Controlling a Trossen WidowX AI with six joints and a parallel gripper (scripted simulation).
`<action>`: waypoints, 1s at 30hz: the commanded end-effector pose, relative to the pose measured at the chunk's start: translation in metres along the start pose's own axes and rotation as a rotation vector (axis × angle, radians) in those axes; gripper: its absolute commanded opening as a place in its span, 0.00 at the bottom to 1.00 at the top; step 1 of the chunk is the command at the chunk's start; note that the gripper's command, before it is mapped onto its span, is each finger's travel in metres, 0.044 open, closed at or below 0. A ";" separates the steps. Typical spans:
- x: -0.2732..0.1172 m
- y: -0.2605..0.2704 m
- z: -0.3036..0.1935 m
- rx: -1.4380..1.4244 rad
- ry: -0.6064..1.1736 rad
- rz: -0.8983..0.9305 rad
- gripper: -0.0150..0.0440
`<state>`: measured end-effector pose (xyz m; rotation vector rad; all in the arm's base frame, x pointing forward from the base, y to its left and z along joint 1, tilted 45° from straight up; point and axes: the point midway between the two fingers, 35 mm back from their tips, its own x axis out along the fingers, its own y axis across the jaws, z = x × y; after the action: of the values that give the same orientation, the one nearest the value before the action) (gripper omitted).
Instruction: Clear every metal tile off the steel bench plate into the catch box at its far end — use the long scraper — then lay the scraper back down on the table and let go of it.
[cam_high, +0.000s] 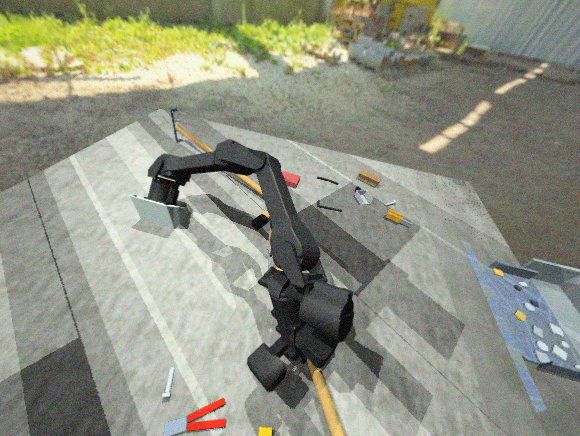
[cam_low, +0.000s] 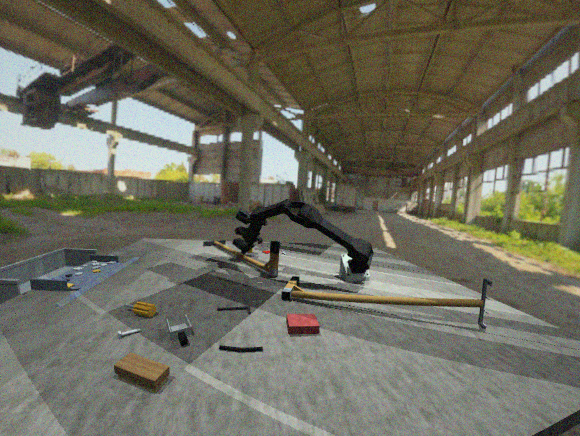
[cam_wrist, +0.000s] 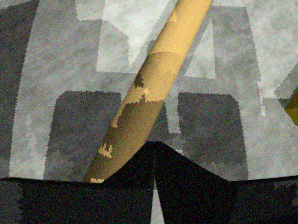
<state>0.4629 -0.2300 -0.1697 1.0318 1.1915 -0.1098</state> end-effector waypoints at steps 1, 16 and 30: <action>0.006 0.006 -0.001 0.000 0.008 0.001 0.25; 0.008 0.019 0.005 -0.001 0.007 0.003 0.25; 0.011 0.032 0.010 -0.001 0.006 0.004 0.25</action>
<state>0.4888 -0.2226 -0.1565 1.0334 1.1820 -0.1084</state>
